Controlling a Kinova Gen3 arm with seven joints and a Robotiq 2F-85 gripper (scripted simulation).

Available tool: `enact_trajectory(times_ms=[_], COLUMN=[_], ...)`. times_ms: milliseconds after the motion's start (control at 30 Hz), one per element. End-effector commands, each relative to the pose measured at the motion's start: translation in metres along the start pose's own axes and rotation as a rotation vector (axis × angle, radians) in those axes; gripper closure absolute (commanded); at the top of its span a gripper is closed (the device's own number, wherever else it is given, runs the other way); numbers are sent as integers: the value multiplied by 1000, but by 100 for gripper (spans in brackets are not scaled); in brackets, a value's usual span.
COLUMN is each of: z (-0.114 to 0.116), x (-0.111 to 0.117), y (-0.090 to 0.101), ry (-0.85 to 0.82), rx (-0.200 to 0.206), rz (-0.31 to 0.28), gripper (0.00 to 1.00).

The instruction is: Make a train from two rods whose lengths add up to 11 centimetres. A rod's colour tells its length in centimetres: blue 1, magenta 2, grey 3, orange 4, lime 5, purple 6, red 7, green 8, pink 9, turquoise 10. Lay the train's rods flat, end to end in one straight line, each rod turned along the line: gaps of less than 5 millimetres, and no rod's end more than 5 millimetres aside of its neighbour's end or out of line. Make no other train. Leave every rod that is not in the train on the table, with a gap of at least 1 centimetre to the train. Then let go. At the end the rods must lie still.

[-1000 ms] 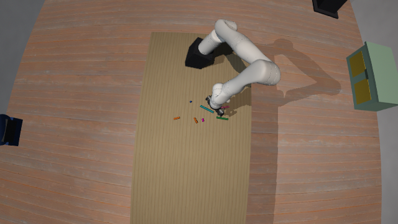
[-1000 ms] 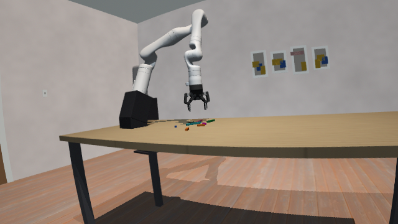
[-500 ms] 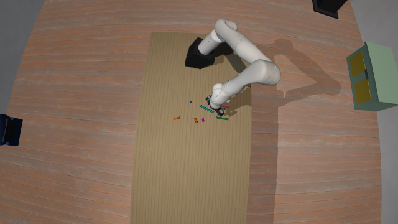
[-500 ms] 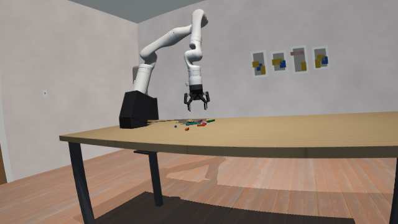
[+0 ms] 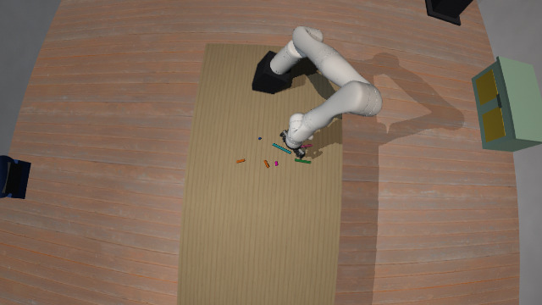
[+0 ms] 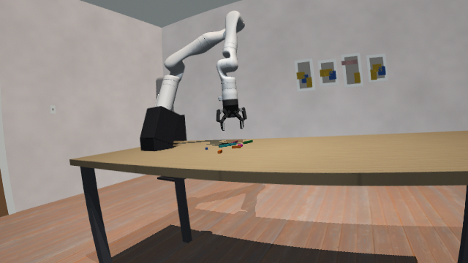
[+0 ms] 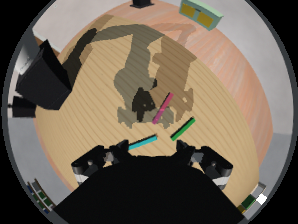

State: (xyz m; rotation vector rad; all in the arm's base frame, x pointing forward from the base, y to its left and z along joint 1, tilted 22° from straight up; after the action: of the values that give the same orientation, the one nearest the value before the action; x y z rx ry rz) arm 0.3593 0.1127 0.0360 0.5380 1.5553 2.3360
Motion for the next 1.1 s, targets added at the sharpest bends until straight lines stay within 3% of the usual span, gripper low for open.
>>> enact_trajectory(times_ms=[0,533,833,1067], z=[1,3,6,9], x=[-2,-3,-6,-12], y=[1,1,0,0], ry=[15,94,282,590], rx=[2,-6,-25,-53], rz=[-8,-1,12,25], gripper=[0,0,0,0])
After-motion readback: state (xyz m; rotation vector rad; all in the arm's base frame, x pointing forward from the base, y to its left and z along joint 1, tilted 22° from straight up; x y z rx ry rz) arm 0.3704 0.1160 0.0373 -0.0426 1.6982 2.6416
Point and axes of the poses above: the point where the finger pads meet when closed, its own y axis back along the fingers, its own z axis across the jaws, x = y × z, the point moved 10 cm from there along y, back along the fingers, and after that the axes turned 14 degrees about y, right-handed, at the moved point
